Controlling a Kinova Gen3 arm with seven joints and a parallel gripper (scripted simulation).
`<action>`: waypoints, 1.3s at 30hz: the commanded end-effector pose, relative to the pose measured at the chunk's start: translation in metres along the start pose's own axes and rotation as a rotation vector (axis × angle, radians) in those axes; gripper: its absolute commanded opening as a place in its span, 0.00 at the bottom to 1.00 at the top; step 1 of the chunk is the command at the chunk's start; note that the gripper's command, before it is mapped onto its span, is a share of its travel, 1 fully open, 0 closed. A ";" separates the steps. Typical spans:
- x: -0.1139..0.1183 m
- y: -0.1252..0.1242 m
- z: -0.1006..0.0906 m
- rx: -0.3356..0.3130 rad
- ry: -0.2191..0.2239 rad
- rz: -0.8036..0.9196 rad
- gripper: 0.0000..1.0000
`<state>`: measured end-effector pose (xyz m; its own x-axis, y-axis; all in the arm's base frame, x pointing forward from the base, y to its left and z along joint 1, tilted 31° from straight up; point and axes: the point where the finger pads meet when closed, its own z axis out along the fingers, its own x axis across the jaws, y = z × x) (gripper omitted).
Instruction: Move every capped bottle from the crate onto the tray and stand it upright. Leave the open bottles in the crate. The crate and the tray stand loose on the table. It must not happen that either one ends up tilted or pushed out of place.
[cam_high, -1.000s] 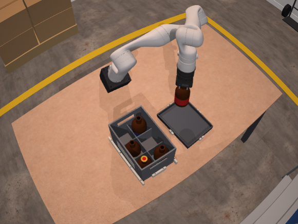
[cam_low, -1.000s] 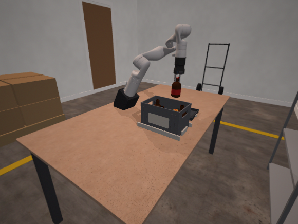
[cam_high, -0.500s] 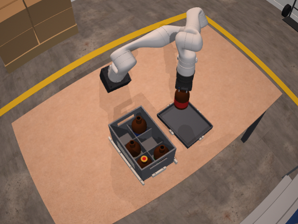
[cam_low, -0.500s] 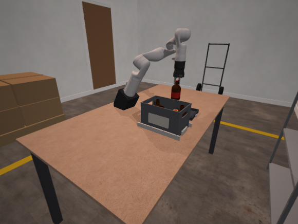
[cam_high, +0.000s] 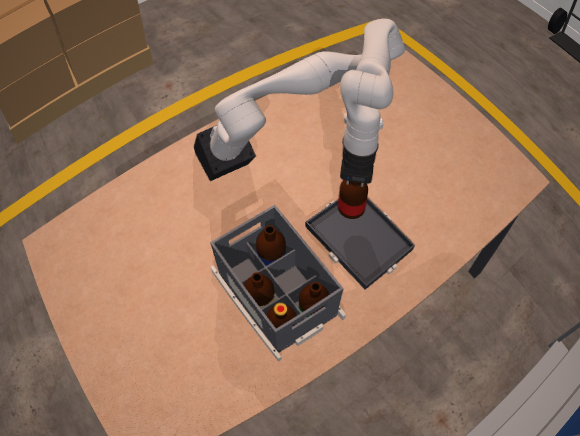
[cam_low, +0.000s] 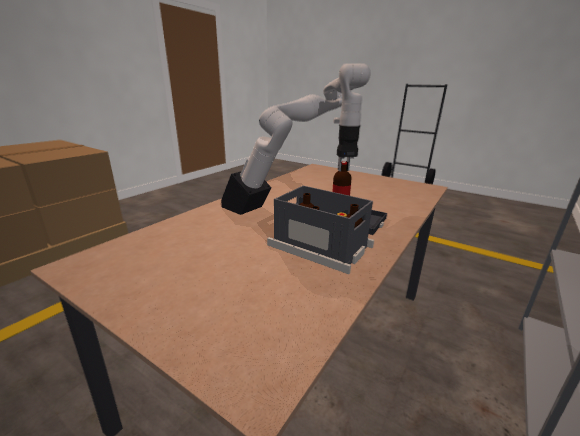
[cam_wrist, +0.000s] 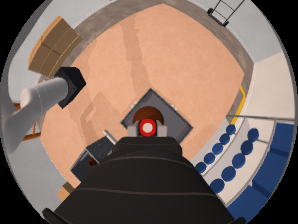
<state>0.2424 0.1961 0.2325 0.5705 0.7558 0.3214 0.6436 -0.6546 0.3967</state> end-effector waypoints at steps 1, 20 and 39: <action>-0.002 0.000 0.006 -0.003 -0.006 0.003 0.00; -0.002 0.001 0.038 -0.003 -0.006 0.003 0.00; -0.003 0.001 0.058 -0.004 -0.006 0.003 0.00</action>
<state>0.2705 0.1934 0.1839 0.5735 0.7542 0.3198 0.6417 -0.6562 0.3970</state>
